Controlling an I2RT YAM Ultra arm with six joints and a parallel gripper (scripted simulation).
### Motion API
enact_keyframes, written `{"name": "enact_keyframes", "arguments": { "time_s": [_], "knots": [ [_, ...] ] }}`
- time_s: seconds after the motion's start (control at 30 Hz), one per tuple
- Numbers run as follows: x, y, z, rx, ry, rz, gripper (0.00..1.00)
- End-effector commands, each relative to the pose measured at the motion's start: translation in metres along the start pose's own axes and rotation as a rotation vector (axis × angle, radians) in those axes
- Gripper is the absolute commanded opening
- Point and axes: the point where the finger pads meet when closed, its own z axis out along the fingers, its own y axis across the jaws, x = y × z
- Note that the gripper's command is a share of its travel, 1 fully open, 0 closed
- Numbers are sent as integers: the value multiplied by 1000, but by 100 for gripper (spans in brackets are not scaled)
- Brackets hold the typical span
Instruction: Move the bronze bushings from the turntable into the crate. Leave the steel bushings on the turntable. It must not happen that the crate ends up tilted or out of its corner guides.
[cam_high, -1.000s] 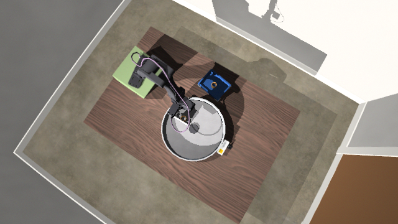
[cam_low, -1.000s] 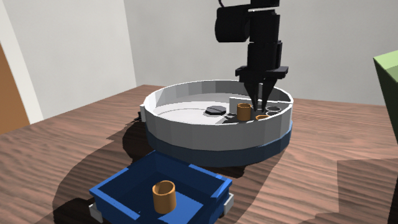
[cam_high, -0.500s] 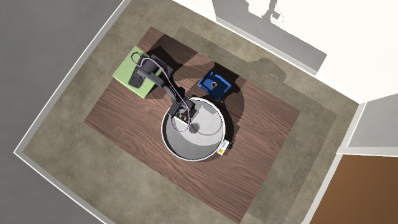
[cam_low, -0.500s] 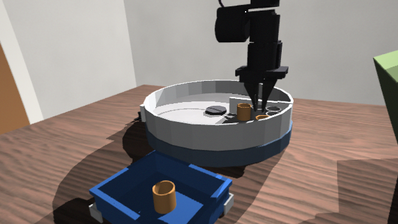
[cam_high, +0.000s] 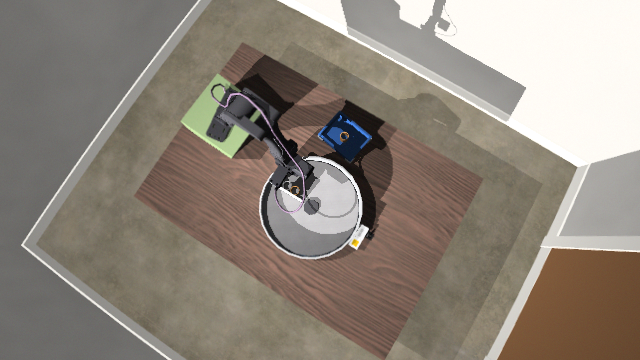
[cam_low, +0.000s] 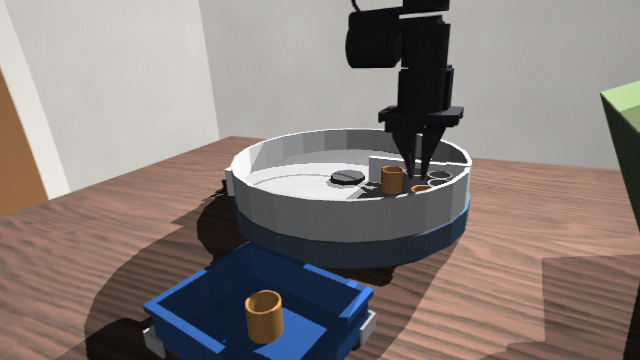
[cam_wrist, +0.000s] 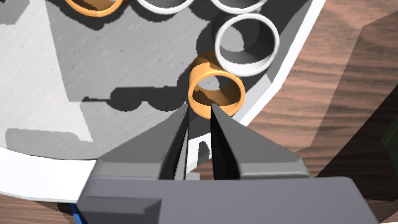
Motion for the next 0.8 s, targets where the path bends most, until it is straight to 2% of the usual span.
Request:
{"name": "enact_keyframes", "arguments": {
  "time_s": [0.0, 0.27, 0.77],
  "knots": [
    [-7, 10, -9, -37, -19, 6, 15],
    [-8, 18, -13, -45, -18, 3, 15],
    [-8, 19, -13, -45, -18, 3, 15]
  ]
}}
